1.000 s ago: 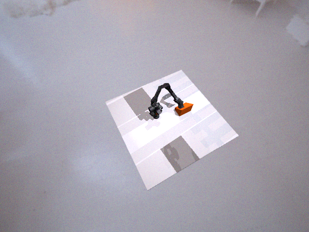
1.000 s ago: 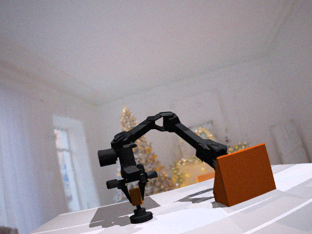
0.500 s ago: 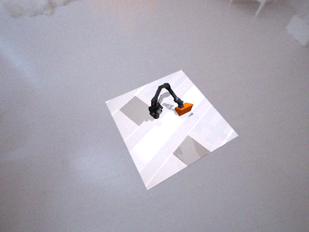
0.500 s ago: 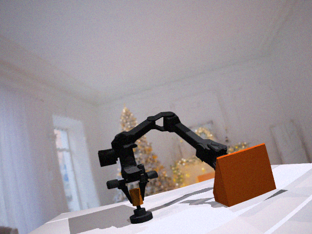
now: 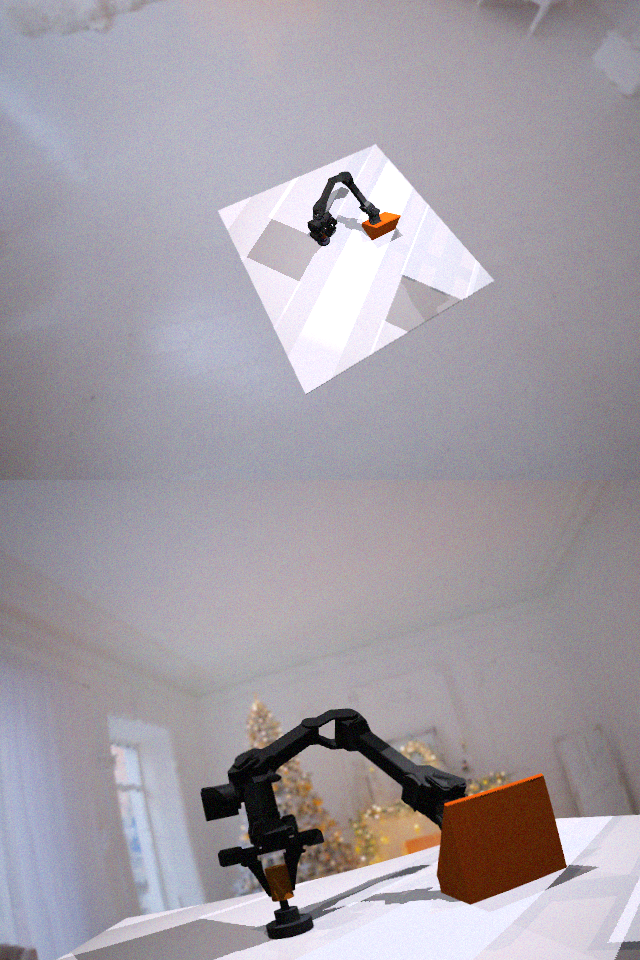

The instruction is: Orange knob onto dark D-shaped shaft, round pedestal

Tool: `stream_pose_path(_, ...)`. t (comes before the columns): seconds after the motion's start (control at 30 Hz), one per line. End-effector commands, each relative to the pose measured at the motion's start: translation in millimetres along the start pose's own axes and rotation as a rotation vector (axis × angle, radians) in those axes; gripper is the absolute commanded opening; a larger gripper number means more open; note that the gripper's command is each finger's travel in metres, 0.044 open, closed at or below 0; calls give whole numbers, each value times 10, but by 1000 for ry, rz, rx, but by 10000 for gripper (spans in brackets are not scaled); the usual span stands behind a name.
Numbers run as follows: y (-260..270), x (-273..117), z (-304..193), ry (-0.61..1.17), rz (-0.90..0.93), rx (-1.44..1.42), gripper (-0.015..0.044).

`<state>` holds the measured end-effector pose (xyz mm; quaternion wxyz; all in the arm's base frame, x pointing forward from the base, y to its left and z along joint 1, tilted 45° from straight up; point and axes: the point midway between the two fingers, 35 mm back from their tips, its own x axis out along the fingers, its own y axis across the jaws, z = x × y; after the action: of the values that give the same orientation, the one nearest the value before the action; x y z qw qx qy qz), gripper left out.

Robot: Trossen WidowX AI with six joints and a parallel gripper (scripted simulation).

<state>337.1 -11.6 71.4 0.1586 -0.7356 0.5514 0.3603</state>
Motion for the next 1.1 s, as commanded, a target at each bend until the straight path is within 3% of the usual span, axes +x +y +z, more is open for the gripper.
stream_pose_path(0.0, -9, -14, -11, 0, -1, -62, 0)
stream_pose_path(0.17, -15, 7, -10, 0, 0, -195, 0)
stream_pose_path(1.07, -12, -13, -9, 0, 0, -195, 0)
